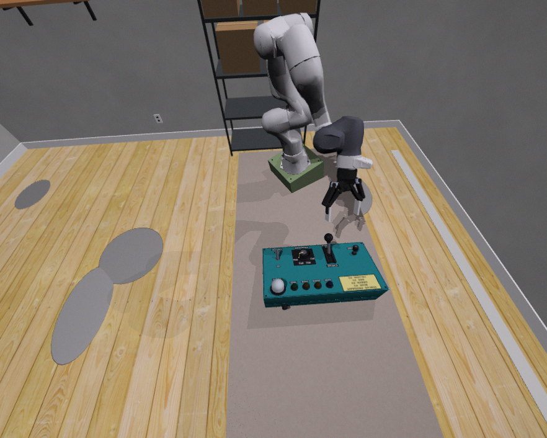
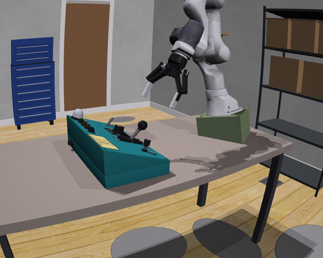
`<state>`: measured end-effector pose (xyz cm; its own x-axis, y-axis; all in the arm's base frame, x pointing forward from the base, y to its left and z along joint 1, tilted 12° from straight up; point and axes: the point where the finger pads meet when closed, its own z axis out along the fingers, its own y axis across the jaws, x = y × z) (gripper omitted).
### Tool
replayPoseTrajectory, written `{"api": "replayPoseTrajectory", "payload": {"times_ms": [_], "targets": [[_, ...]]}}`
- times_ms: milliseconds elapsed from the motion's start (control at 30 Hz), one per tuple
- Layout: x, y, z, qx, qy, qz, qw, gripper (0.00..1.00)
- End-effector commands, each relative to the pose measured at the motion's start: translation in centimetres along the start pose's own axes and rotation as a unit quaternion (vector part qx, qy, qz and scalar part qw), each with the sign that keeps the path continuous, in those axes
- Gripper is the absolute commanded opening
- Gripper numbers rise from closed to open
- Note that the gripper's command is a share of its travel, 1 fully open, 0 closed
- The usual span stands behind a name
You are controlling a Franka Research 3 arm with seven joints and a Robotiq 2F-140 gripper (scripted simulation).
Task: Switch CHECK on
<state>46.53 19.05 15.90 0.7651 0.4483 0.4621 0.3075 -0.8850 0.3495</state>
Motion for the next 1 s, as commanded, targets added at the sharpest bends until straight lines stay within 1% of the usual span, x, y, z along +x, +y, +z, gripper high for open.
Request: {"api": "replayPoseTrajectory", "payload": {"times_ms": [0, 167, 233, 267, 333, 400, 500, 600, 667, 700, 733, 800, 967], "targets": [[0.0, 0.0, 0.0, 0.001, 0.000, -0.001, 1.000, 1.00], [0.0, 0.0, 0.0, 0.001, 0.000, -0.001, 1.000, 1.00], [0.0, 0.6, 0.1, 0.000, -0.001, -0.001, 1.000, 1.00], [-0.1, 1.4, 0.2, -0.001, -0.002, -0.002, 1.000, 1.00], [-0.1, 1.4, 0.2, -0.001, -0.002, -0.002, 1.000, 1.00], [-0.5, 4.0, 0.4, -0.004, -0.005, -0.003, 1.000, 1.00], [-1.7, 9.7, 0.8, -0.007, -0.010, -0.005, 1.000, 1.00], [-3.9, 15.7, 0.8, -0.006, -0.010, -0.004, 1.000, 1.00], [-5.4, 18.9, 0.6, -0.003, -0.007, -0.003, 1.000, 1.00], [-6.1, 20.1, 0.6, -0.002, -0.005, -0.003, 1.000, 1.00], [-6.7, 21.1, 0.5, -0.001, -0.003, -0.002, 1.000, 1.00], [-7.5, 22.2, 0.4, 0.000, -0.001, -0.001, 1.000, 1.00], [-7.7, 22.6, 0.4, 0.001, 0.000, -0.001, 1.000, 1.00]]}}
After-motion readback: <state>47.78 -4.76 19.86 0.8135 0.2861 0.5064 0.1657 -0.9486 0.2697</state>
